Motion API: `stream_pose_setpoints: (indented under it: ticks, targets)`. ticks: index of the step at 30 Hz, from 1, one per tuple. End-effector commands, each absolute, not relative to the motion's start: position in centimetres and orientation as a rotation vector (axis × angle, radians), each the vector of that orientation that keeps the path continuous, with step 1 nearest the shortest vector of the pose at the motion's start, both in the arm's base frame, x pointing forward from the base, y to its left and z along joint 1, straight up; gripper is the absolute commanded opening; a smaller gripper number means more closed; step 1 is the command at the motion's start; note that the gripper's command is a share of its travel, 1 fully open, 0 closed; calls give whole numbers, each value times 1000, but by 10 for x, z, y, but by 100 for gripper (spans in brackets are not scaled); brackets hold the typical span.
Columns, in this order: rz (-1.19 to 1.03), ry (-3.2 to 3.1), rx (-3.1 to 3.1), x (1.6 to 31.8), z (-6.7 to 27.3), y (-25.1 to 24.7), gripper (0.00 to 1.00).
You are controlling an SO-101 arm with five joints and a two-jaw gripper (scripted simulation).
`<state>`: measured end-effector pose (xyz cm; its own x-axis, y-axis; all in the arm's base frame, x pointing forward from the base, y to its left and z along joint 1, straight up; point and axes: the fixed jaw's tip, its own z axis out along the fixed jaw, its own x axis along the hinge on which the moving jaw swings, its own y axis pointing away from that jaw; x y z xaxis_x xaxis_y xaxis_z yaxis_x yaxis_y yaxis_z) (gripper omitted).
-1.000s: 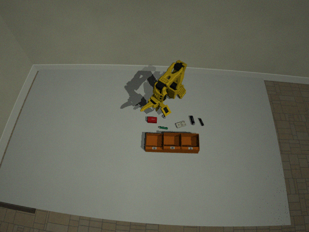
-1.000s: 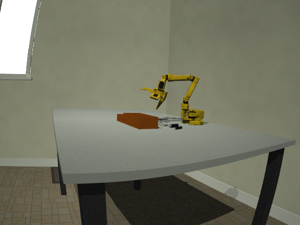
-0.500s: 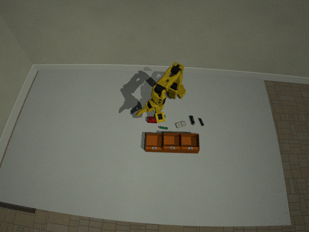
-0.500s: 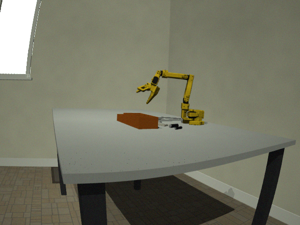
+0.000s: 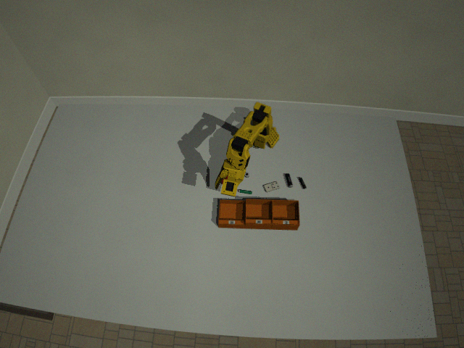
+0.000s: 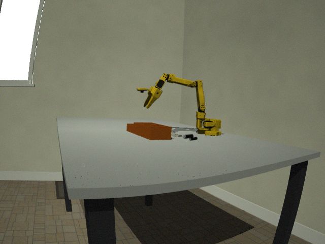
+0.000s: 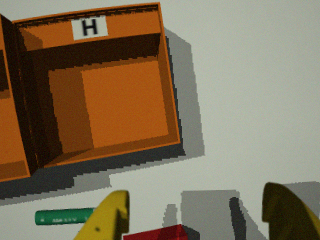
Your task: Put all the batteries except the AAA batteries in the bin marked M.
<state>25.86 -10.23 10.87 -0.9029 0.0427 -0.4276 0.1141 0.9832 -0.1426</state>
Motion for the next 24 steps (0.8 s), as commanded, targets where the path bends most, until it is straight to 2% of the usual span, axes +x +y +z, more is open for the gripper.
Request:
stream_pose_setpoints:
  ticks: [1, 11, 24]
  targets:
    - [-183, 2644, 259, 277, 125, -100, 16]
    - [-134, 2596, 406, 288, 127, -96, 7]
    - [-128, 2590, 422, 290, 127, -96, 7]
